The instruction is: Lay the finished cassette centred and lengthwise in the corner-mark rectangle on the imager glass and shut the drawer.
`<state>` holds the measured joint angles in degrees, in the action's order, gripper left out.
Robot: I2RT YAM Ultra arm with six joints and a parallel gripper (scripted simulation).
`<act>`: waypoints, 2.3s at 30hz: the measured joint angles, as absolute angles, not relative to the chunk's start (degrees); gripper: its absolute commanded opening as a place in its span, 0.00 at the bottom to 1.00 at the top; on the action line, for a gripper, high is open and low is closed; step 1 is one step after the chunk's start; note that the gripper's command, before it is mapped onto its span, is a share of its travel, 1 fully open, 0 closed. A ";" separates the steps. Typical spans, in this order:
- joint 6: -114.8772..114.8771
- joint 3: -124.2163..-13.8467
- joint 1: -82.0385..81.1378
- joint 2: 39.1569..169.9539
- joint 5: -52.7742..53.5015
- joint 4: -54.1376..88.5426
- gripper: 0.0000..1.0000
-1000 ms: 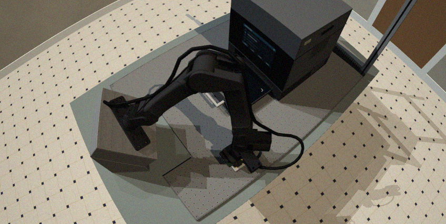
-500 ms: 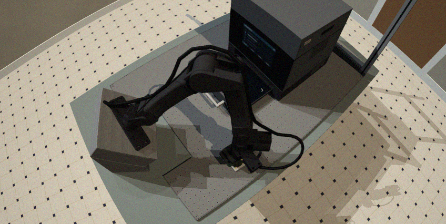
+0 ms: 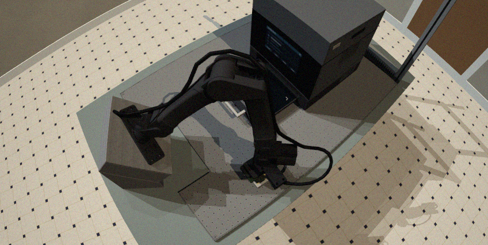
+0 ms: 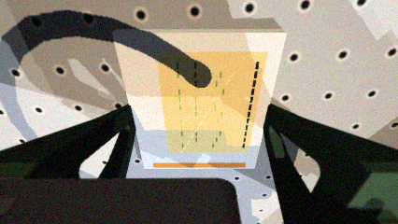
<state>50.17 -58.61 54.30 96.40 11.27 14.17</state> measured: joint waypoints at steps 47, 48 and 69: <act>49.84 -56.93 54.30 91.48 11.51 17.23 0.00; 49.80 -56.93 54.33 91.24 11.57 17.47 0.00; 49.04 -56.90 55.46 86.80 12.10 22.11 0.00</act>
